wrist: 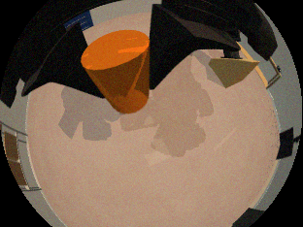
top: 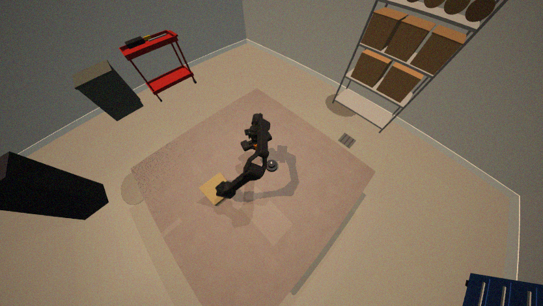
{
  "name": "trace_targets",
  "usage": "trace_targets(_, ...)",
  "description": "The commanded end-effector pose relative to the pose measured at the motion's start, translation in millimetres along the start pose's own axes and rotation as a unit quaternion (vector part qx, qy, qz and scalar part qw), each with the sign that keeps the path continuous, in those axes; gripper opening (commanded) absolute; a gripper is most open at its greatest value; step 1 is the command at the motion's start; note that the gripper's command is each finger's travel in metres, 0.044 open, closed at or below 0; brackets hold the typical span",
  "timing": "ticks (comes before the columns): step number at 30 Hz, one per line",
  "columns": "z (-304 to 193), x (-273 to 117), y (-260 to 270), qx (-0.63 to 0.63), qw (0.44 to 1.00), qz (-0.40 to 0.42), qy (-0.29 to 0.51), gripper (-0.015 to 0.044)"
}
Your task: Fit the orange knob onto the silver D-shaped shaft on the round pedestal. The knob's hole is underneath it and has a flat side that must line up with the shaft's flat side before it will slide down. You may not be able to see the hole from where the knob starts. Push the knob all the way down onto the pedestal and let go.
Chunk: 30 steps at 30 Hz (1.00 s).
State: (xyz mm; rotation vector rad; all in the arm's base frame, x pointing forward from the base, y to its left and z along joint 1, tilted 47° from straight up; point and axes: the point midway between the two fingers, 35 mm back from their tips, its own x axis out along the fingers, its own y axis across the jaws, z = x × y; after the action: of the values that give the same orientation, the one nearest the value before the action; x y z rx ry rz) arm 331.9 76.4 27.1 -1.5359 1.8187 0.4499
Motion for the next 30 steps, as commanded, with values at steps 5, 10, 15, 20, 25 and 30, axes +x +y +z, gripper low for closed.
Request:
trace_targets(5,-21,2,-13,0.0,1.0,-0.007,-0.003,0.0)
trace_targets(10,-35,6,-20,0.0,1.0,-0.007,-0.002,0.0)
trace_targets(15,-49,10,-27,0.001,1.0,-0.008,-0.001,0.0)
trace_targets(20,-63,14,-33,0.001,1.0,-0.008,0.001,0.0)
trace_targets(25,-77,19,-38,0.002,1.0,-0.008,0.004,0.0)
trace_targets(30,-92,23,-43,0.003,1.0,-0.008,0.007,0.0)
